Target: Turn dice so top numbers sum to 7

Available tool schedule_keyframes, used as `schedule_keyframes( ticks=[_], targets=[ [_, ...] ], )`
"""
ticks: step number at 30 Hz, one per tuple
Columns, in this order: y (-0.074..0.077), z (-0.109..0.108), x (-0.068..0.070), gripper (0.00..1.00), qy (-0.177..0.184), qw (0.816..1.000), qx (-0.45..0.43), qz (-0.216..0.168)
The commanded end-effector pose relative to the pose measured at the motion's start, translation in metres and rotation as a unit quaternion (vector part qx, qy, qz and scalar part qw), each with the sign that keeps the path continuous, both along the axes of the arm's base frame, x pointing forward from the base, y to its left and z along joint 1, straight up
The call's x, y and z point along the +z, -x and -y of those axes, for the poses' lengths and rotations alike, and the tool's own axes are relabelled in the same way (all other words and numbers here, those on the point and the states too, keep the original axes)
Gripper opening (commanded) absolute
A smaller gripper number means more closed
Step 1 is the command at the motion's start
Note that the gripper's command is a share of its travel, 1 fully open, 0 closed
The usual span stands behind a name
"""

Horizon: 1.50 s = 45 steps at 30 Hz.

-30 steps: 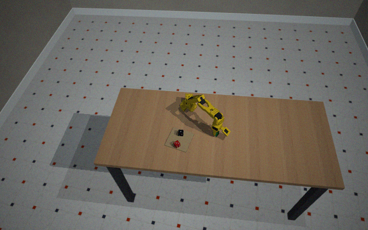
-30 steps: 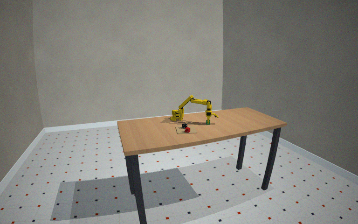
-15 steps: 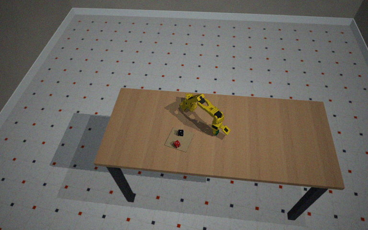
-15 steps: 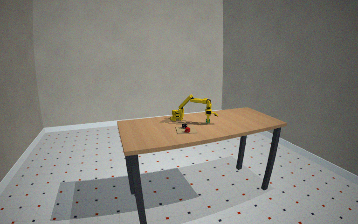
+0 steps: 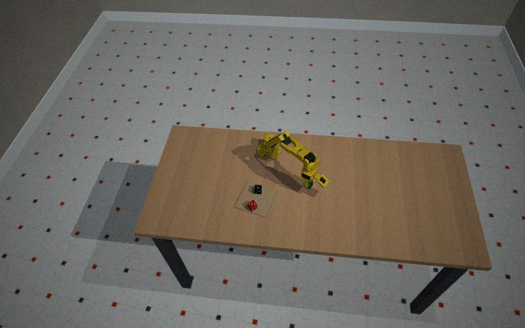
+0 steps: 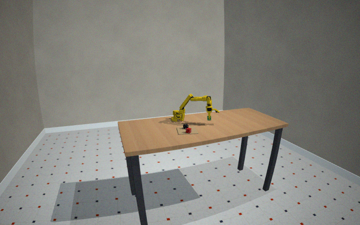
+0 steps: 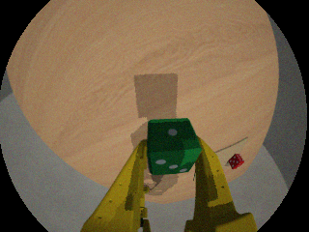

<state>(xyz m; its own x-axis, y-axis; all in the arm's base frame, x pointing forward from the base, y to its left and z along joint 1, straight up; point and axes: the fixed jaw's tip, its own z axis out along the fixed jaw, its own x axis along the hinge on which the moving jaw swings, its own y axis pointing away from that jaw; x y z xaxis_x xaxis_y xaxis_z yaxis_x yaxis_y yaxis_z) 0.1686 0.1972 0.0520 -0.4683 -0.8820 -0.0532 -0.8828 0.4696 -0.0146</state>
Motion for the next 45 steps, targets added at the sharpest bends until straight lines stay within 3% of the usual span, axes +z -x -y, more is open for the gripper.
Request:
schedule_keyframes(
  ticks=[1,9,18,20,25,31,35,37,45],
  targets=[
    [-0.003,-0.008,0.021,0.0,-0.035,0.999,0.001,0.03],
    [-0.006,-0.004,0.021,0.0,-0.034,0.999,-0.008,0.029],
    [-0.035,0.031,0.02,0.0,-0.025,0.995,-0.094,0.026],
    [-0.035,0.031,0.02,0.0,-0.025,0.995,-0.094,0.026],
    [-0.057,0.07,0.018,0.0,-0.017,0.984,-0.179,0.021],
    [-0.075,0.124,0.017,0.0,-0.009,0.957,-0.288,0.013],
    [-0.08,0.158,0.016,0.0,-0.005,0.936,-0.352,0.007],
    [-0.08,0.158,0.016,0.0,-0.005,0.936,-0.352,0.007],
    [-0.079,0.199,0.015,0.0,-0.001,0.904,-0.427,0.0]
  ],
)
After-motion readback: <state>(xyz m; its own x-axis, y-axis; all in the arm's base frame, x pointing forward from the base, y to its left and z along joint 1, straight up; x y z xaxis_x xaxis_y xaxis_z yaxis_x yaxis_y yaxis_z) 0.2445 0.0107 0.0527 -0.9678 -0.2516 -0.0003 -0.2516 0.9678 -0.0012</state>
